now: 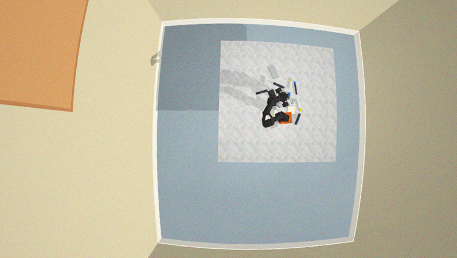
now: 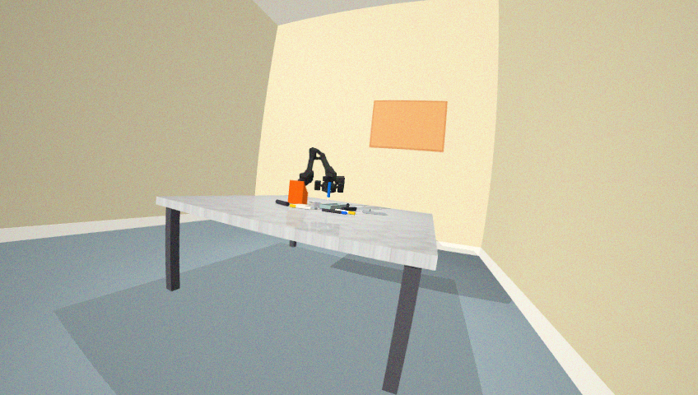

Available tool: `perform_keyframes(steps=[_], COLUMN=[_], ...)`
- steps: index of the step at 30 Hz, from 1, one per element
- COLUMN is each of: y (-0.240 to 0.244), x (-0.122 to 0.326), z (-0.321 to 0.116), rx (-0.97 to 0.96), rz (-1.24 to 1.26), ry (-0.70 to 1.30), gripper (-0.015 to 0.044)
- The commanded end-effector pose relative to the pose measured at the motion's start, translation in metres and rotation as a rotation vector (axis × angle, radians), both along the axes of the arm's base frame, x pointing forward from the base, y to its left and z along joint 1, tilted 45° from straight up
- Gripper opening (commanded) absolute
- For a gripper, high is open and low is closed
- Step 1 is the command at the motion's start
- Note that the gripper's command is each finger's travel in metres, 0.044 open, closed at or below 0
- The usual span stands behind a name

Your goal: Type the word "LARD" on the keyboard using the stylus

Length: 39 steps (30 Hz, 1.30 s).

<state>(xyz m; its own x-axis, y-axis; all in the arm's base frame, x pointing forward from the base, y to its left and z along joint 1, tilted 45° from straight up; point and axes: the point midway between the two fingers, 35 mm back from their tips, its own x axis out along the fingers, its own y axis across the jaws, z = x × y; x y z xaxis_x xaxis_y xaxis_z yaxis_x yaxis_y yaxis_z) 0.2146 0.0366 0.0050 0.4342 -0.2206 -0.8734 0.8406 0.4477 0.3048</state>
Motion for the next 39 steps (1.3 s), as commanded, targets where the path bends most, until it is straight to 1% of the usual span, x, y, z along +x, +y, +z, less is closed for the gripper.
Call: perform_keyframes(steps=[1,3,6,7,39], y=[0.004,0.004,0.005,0.006,0.018], x=[-0.003,-0.003,-0.002,-0.002,-0.004], z=[-0.007,-0.007,-0.008,-0.009,-0.022], rx=[-0.006,-0.006,-0.006,-0.005,-0.005], rz=[-0.003,-0.003,-0.003,-0.003,-0.003], ry=[0.002,0.002,0.003,0.004,0.004], gripper=[0.0,0.0,0.0079,0.0081,0.0081])
